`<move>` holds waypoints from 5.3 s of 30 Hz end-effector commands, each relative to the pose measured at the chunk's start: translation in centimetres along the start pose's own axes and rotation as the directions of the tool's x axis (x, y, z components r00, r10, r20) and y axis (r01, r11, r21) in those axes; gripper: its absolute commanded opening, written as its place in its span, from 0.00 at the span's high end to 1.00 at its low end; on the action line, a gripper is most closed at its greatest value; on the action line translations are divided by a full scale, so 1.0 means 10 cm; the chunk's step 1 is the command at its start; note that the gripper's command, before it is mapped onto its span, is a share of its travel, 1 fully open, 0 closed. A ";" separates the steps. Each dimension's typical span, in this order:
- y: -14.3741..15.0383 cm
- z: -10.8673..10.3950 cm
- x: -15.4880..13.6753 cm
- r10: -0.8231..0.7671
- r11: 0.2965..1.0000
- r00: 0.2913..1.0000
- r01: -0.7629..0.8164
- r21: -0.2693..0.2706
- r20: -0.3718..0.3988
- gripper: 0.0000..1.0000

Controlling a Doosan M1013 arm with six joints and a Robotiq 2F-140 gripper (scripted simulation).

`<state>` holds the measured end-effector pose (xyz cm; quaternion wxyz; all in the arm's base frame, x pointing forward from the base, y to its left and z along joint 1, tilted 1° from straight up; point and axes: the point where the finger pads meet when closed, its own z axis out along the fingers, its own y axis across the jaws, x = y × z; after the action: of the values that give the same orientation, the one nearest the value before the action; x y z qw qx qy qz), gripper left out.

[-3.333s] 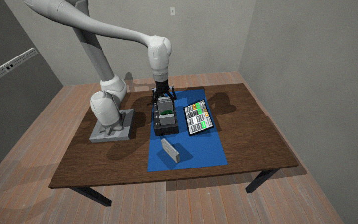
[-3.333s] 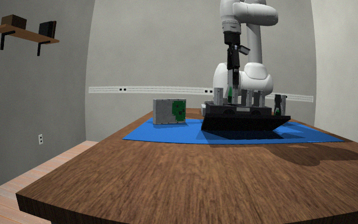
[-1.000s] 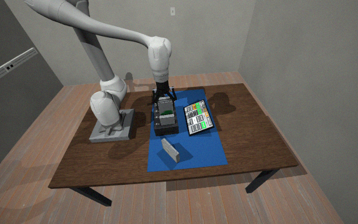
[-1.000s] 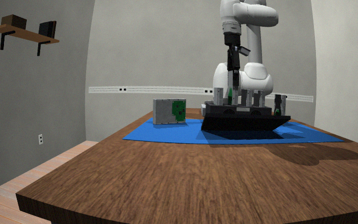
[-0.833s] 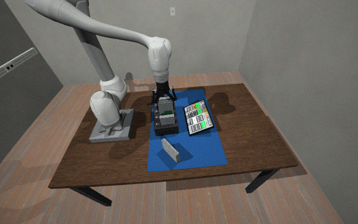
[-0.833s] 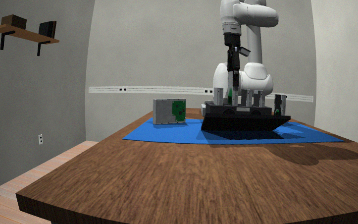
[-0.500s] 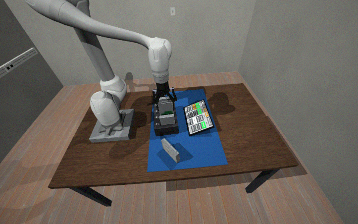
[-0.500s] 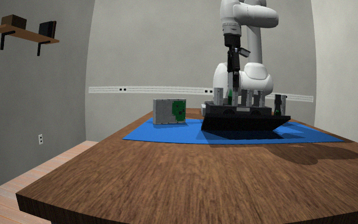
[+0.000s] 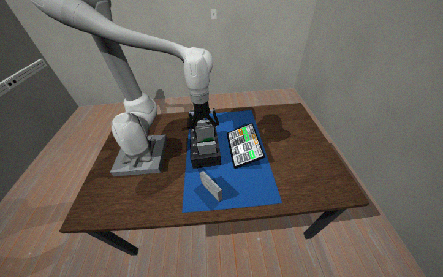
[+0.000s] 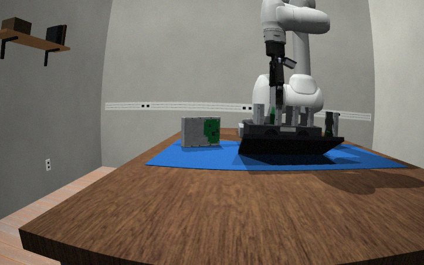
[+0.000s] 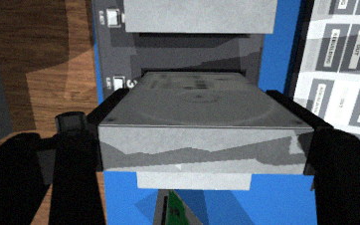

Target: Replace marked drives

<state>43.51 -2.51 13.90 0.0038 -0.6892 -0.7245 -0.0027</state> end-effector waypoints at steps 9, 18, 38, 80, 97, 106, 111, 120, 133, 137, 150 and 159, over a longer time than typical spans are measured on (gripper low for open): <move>0.00 0.00 0.00 0.000 1.000 1.000 0.000 -0.001 0.000 0.90; 0.00 0.00 0.00 0.000 1.000 1.000 0.000 -0.001 0.000 0.90; 0.00 0.02 0.00 0.000 1.000 1.000 0.000 -0.001 0.000 0.90; 0.00 0.27 0.00 0.000 1.000 1.000 0.000 -0.001 0.000 0.90; 0.00 0.42 0.00 0.000 1.000 1.000 0.000 -0.001 0.000 0.90; 0.00 0.50 0.00 0.000 1.000 1.000 0.000 -0.001 0.000 0.90; 0.00 0.53 0.00 0.000 1.000 1.000 0.000 -0.001 0.000 0.90; 0.00 0.59 0.00 0.000 1.000 1.000 0.000 -0.001 0.000 0.90; 0.00 0.63 0.00 0.000 1.000 1.000 0.000 -0.001 0.000 0.90; 0.00 0.64 0.00 0.000 1.000 1.000 0.000 -0.001 0.000 0.90; 0.00 0.65 0.00 0.000 1.000 1.000 0.000 -0.001 0.000 0.90; 0.00 0.65 0.00 0.000 1.000 1.000 0.000 -0.001 0.000 0.90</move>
<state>43.51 -2.45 7.32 0.0038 -0.6892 -0.7246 -0.0027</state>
